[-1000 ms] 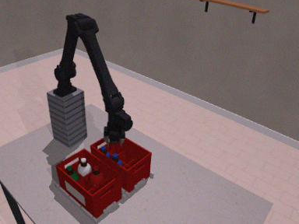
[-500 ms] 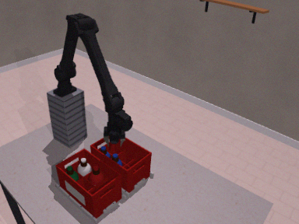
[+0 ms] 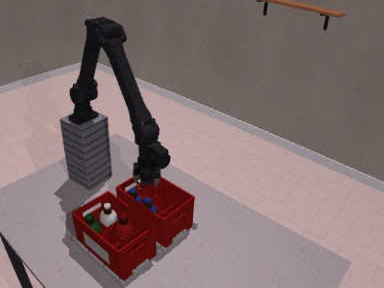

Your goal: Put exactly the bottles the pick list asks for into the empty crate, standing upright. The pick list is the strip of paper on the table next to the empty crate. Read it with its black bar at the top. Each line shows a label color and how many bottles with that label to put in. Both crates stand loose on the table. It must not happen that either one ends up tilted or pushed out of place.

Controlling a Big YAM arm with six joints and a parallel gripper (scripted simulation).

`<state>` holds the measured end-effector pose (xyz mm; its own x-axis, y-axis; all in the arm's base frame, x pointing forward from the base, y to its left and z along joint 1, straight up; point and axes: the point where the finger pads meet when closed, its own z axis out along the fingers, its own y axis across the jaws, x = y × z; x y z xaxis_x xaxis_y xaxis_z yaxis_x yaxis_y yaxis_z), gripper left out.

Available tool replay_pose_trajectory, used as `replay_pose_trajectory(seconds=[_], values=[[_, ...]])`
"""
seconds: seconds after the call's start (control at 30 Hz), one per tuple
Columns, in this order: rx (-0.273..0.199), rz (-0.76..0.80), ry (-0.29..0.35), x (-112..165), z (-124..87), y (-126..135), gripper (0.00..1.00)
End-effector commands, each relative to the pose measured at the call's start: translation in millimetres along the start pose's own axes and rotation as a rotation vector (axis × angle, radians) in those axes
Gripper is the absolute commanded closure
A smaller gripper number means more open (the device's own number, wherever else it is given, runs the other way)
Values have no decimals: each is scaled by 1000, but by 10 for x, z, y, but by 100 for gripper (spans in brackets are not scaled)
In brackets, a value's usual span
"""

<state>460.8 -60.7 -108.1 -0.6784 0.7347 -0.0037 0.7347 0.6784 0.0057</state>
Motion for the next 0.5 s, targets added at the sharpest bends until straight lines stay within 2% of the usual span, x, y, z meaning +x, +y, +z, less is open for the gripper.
replay_pose_trajectory(seconds=[0.0,0.03,0.07,0.23,0.3,0.47], values=[[-17,4,-21,-106,-87,75,39],[-17,4,-21,-106,-88,75,39],[-23,4,-31,-89,-130,-59,39],[-22,4,-32,-185,-128,-294,39],[-32,4,-47,-306,-170,-331,39],[-21,4,-32,-282,-126,-527,39]])
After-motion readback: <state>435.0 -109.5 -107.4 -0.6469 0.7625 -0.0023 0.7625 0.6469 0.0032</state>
